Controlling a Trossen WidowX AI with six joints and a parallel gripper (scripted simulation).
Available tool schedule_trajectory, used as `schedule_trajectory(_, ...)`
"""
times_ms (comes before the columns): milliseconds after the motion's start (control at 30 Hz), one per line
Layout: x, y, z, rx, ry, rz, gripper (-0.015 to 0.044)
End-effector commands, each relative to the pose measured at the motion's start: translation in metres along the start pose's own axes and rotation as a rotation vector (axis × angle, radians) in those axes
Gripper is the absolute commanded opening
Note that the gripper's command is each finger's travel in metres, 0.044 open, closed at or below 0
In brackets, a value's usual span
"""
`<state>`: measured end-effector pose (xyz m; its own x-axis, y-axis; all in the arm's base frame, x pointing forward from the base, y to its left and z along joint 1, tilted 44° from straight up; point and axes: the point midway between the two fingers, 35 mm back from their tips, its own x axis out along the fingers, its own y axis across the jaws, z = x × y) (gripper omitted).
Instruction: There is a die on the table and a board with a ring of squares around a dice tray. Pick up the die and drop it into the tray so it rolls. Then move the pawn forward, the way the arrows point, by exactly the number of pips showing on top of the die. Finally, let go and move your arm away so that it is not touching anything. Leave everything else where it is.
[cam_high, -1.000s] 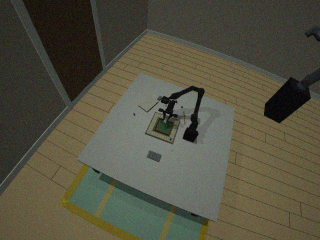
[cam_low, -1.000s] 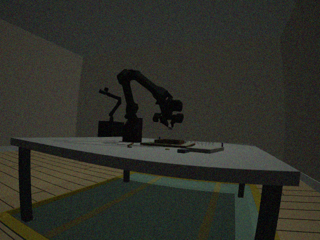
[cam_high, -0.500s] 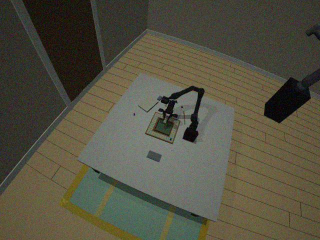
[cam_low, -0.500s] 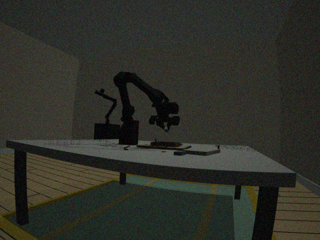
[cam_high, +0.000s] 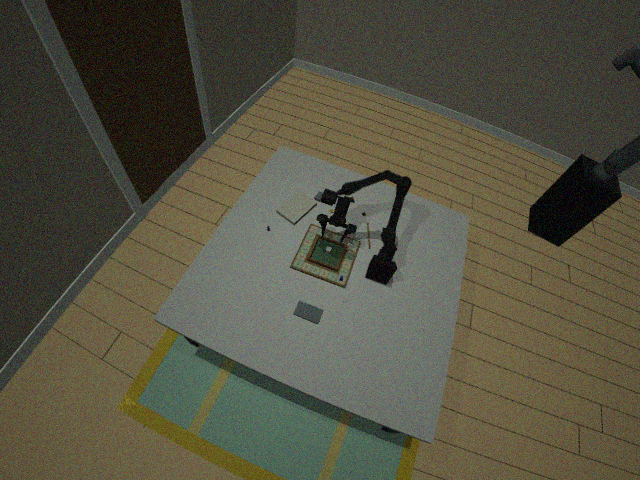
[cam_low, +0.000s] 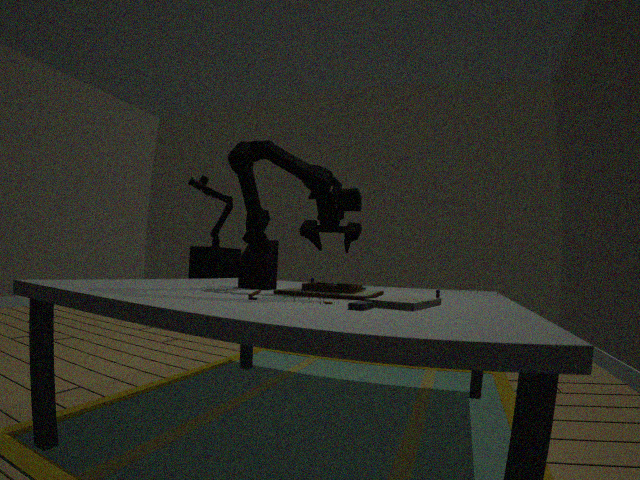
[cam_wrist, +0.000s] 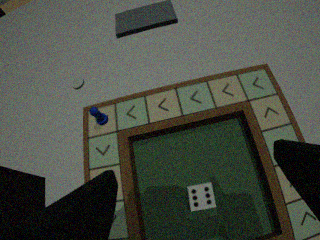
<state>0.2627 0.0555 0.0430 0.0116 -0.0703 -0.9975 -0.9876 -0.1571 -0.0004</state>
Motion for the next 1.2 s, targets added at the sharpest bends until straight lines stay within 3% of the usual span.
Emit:
schedule_trajectory(0, 0.024, 0.003, -0.001, 0.008, 0.317, 0.052, 0.044)
schedule_trajectory(100, 0.032, -0.002, -0.001, -0.007, 0.622, -0.021, 0.044)
schedule_trajectory(167, 0.032, -0.005, 0.0, -0.015, 0.69, -0.054, 0.044)
schedule_trajectory(367, 0.034, 0.0, 0.002, -0.022, 0.618, -0.015, 0.044)
schedule_trajectory(667, 0.081, 0.042, 0.043, 0.468, 0.609, -0.183, 0.0204)
schedule_trajectory(867, 0.112, 0.084, 0.059, 0.853, 0.594, -0.331, 0.02)
schedule_trajectory(1167, 0.128, 0.111, 0.062, 1.091, 0.575, -0.437, 0.02)
